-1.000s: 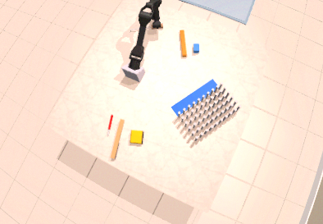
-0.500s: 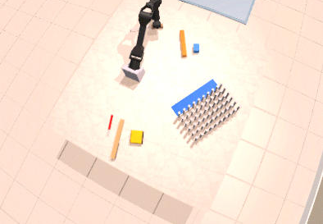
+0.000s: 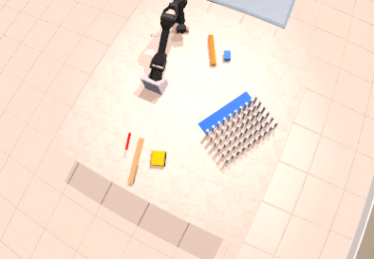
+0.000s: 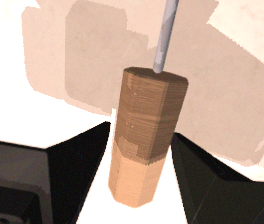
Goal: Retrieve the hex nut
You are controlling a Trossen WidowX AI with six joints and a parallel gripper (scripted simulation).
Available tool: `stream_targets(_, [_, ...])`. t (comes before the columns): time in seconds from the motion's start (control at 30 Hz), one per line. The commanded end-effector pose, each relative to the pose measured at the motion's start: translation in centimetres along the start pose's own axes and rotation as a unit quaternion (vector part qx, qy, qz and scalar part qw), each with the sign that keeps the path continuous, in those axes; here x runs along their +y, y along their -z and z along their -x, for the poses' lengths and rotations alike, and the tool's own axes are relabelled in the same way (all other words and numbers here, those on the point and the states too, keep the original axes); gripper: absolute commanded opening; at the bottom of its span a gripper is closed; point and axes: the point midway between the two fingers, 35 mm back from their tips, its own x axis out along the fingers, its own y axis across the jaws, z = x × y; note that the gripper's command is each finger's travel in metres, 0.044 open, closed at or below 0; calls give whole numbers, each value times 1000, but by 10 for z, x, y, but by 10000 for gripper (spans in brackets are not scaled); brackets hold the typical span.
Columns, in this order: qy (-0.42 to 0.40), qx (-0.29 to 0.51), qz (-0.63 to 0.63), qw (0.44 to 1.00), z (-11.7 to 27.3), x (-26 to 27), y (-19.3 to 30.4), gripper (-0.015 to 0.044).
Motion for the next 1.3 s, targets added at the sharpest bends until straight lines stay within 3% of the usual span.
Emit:
stream_targets(0.0, [0,0,0,1000,0,0,0,341])
stream_targets(0.13, [0,0,0,1000,0,0,0,440])
stream_targets(0.37, [0,-1,0,1000,68,17,0,440])
stream_targets(1.17, [0,-1,0,1000,68,17,0,440])
stream_targets(1.27, [7,-16,-87,996,66,18,0,440])
